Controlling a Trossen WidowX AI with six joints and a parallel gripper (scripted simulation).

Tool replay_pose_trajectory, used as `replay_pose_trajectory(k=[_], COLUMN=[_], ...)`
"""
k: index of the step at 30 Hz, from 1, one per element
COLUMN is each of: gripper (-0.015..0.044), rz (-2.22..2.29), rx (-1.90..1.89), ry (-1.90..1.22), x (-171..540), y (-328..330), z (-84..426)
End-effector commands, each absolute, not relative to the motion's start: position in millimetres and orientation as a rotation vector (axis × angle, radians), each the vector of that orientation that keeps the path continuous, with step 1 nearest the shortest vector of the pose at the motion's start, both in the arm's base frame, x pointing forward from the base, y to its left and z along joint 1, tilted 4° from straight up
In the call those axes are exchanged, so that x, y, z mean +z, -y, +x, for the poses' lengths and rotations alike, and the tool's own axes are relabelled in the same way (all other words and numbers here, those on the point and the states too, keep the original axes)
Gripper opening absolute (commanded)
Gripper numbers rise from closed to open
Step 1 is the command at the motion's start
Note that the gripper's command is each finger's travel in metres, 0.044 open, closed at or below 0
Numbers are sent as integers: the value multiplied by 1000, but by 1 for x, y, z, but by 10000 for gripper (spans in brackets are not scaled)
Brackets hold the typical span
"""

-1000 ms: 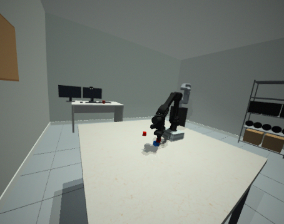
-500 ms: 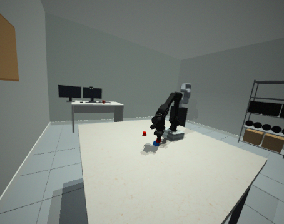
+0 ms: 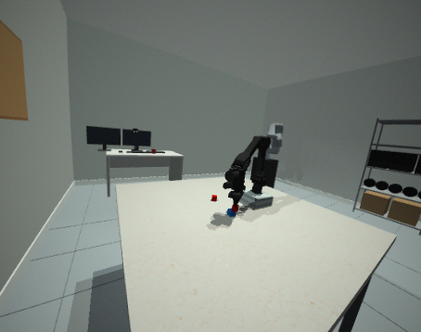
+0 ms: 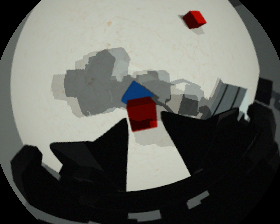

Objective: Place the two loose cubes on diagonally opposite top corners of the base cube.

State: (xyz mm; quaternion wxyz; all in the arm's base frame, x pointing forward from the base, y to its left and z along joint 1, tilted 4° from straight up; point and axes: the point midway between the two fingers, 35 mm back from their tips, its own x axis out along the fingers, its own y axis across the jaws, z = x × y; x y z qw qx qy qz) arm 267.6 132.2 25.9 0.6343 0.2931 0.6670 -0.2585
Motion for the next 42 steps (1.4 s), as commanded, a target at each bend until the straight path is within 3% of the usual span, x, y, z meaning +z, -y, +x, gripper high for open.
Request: replay_pose_trajectory(k=[1,13,15,42], gripper=[205,205,258,265], rz=[671,671,653,-168], rx=[-583,-583,-569,253], ry=[-1520,-1520,-1527,-1566], x=[34,43,41,58], y=[-132,-132,-129,-4], z=[269,269,270,303])
